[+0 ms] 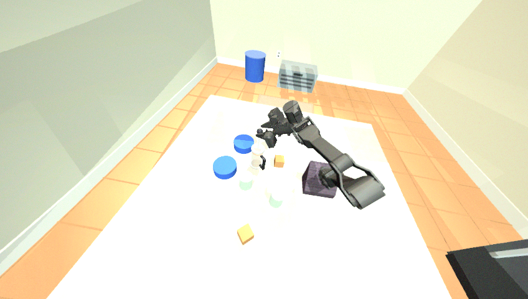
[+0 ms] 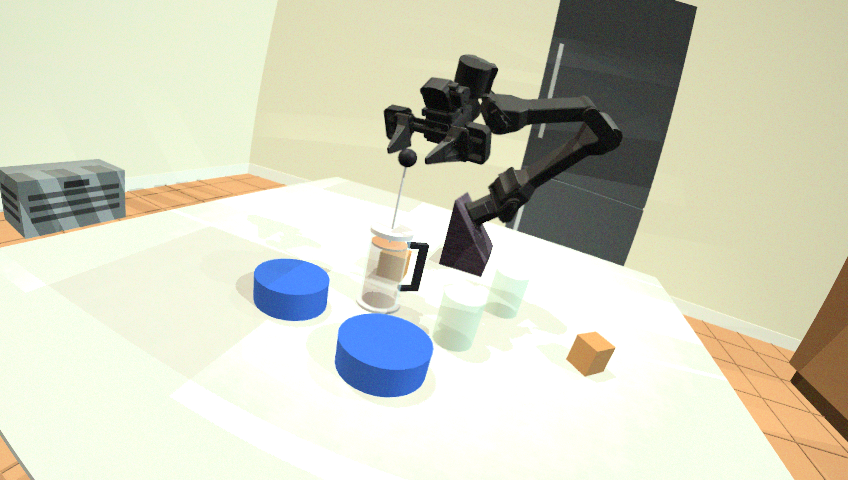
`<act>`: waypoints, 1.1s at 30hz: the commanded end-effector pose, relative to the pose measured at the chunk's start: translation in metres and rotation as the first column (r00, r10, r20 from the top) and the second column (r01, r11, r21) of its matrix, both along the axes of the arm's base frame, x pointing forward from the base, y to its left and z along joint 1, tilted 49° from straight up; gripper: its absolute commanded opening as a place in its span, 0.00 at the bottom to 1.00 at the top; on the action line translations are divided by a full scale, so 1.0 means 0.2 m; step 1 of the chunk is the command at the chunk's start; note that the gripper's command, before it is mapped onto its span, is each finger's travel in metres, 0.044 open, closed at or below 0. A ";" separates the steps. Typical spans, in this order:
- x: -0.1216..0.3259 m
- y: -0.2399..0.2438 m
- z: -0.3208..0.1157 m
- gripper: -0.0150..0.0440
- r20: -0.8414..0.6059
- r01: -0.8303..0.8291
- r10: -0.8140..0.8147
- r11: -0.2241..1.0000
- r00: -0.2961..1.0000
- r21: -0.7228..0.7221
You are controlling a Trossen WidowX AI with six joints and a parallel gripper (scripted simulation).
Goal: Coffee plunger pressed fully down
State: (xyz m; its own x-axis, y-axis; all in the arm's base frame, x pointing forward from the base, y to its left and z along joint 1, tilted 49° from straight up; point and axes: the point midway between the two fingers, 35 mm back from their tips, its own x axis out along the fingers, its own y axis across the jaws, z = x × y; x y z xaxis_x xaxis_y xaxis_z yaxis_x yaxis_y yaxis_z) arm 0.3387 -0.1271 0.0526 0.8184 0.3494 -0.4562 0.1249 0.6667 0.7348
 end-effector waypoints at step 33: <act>0.01 0.09 -0.11 0.45 -0.010 0.002 -0.002 1.000 1.000 0.002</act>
State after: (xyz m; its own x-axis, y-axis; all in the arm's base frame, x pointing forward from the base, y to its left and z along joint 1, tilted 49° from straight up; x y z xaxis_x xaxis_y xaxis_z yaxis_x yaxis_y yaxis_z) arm 0.3442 -0.1218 0.0452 0.8341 0.3304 -0.4417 0.1189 0.6742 0.7289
